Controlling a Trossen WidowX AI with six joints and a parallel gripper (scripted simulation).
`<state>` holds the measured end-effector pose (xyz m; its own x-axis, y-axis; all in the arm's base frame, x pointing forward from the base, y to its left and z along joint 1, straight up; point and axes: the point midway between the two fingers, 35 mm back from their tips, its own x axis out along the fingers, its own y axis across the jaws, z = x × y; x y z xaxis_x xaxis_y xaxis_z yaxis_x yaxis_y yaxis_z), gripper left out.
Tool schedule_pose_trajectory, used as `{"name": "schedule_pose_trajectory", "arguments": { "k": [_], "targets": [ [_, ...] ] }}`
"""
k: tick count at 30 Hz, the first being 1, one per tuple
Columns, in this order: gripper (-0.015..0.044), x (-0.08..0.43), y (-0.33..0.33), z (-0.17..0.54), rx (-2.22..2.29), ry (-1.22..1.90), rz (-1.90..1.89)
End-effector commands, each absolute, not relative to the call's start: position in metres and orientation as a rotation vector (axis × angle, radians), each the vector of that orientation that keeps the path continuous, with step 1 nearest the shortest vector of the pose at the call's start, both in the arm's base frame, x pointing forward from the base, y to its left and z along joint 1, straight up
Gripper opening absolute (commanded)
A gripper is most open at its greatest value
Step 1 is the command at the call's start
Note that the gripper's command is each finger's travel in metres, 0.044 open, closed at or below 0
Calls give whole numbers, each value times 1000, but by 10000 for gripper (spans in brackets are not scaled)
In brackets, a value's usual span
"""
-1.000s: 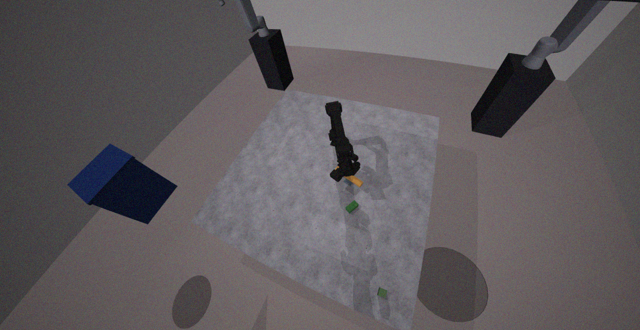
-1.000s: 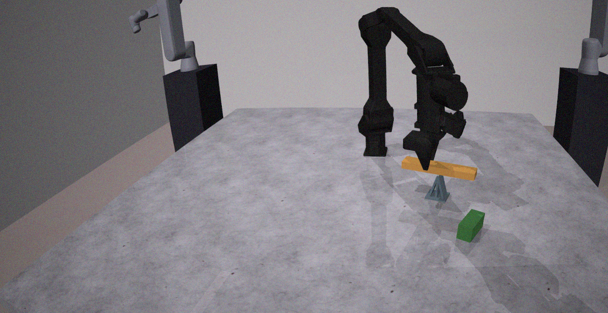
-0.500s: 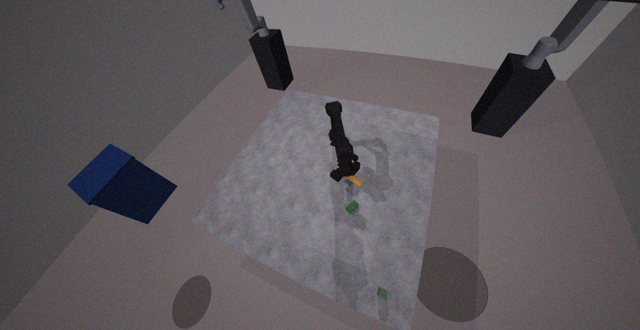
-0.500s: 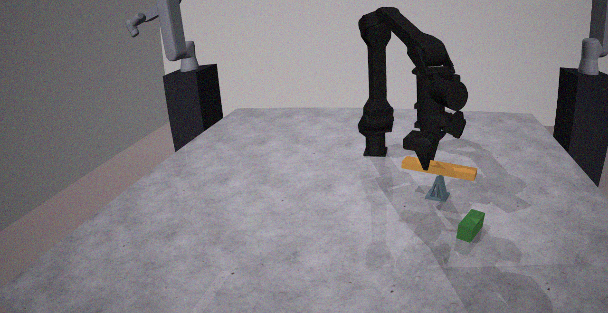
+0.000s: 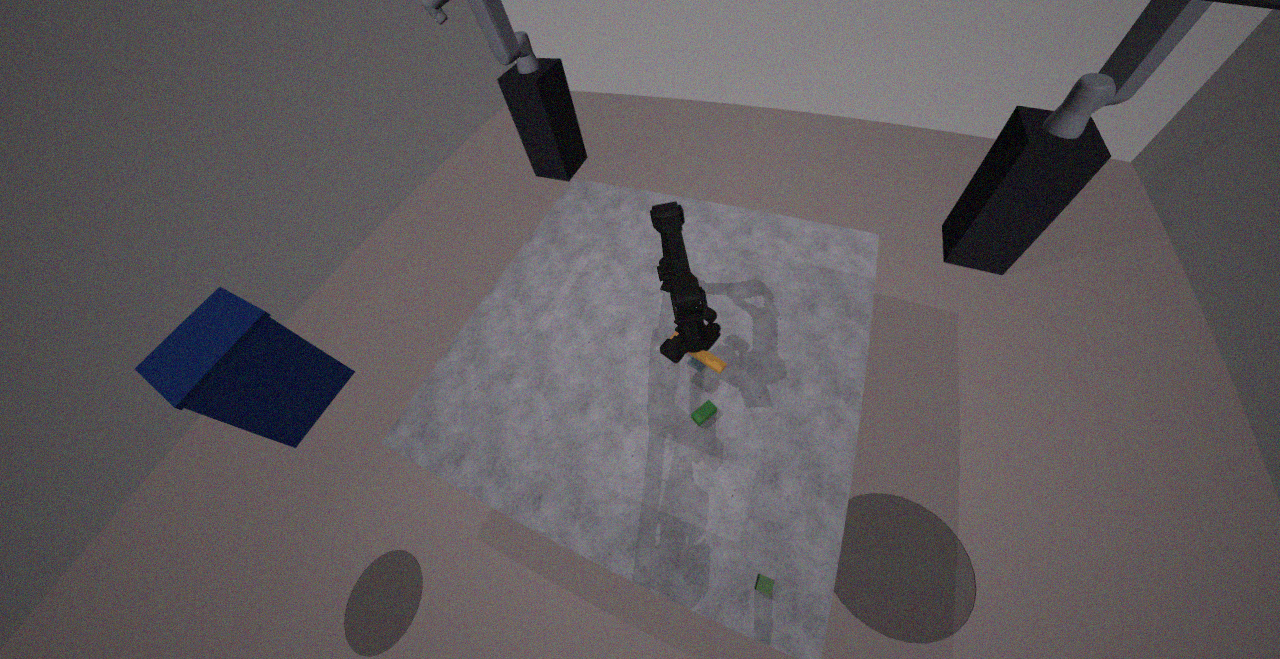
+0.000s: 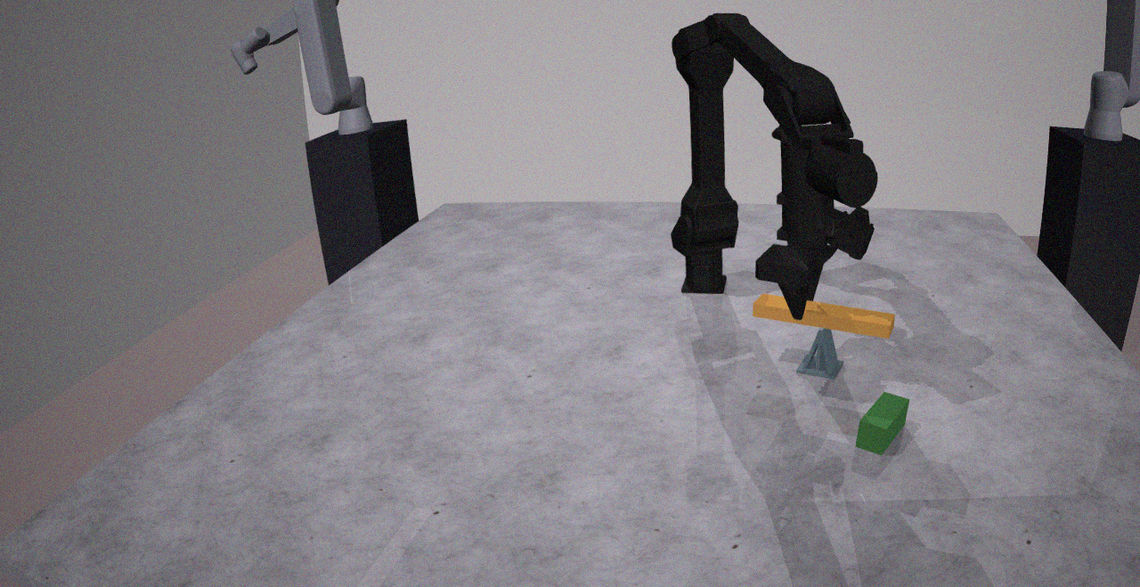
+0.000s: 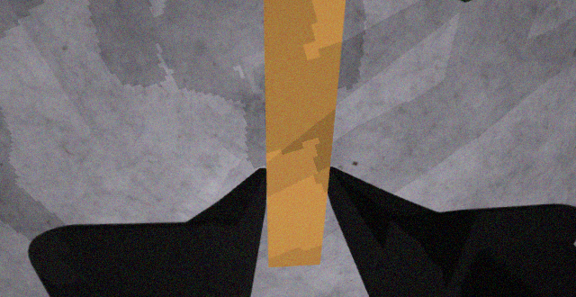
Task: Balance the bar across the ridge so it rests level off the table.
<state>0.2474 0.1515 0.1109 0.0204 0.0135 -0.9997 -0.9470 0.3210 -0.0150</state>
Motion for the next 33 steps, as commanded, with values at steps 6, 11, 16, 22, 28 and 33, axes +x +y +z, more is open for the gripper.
{"name": "schedule_pose_trajectory", "arguments": {
  "k": [6,11,16,22,28,33],
  "targets": [
    [171,247,151,111,-962,1321,961],
    [172,247,151,111,-962,1321,961],
    [173,247,151,111,-962,1321,961],
    [185,247,151,111,-962,1321,961],
    [185,247,151,111,-962,1321,961],
    [211,247,151,111,-962,1321,961]
  ]
}}
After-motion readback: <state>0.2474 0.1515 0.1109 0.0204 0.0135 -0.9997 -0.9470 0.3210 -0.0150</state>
